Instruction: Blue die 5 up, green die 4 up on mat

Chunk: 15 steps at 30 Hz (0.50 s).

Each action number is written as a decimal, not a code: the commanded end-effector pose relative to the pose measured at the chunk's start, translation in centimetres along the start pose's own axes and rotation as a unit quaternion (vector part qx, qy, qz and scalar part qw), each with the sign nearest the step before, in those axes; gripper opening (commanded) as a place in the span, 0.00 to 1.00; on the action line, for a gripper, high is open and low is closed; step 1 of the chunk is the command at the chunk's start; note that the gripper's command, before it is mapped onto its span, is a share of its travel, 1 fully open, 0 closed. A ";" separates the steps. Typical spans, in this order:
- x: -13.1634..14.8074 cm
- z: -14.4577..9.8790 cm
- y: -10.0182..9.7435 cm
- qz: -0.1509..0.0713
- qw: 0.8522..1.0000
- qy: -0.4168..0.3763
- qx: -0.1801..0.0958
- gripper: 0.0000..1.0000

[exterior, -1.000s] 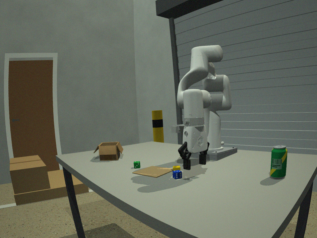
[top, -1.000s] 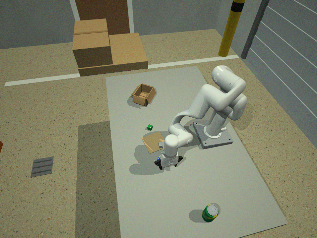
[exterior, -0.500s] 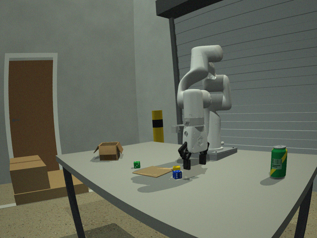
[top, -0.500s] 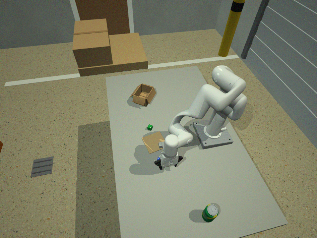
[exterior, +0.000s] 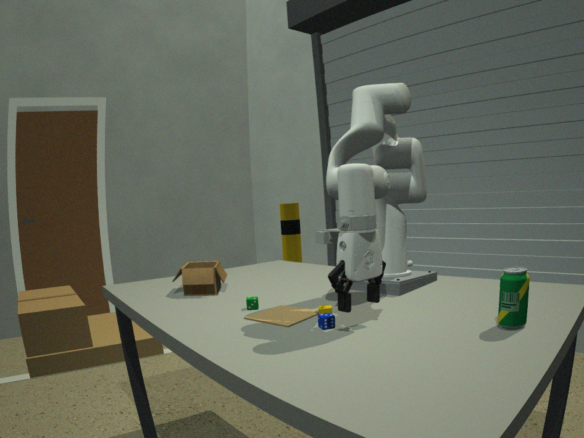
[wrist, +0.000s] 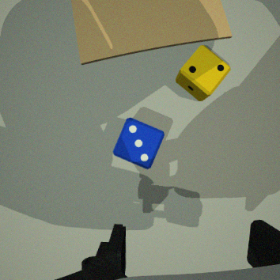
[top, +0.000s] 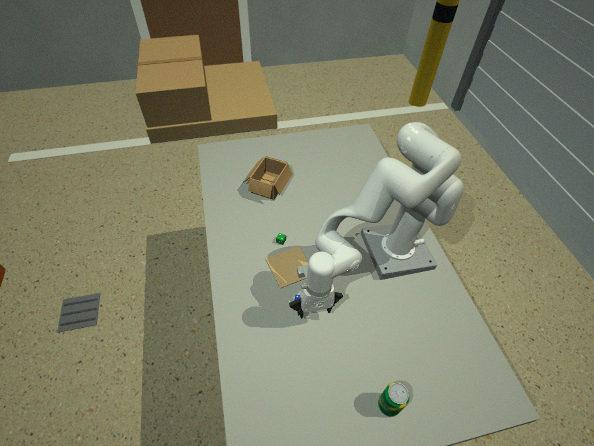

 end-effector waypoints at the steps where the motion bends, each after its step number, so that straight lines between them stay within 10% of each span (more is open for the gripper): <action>1: -0.1 -0.1 -1.1 0.002 1.000 0.000 -0.001 1.00; 15: -0.3 -0.1 -9.0 0.002 1.000 0.000 -0.001 1.00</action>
Point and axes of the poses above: the point where the finger pads meet when closed, its own y axis out along the fingers, its own x axis across the jaws, z = x × y, the point moved 6 cm from there along -y, back along the fingers, and after that the axes turned 6 degrees about y, right-handed, at the moved point
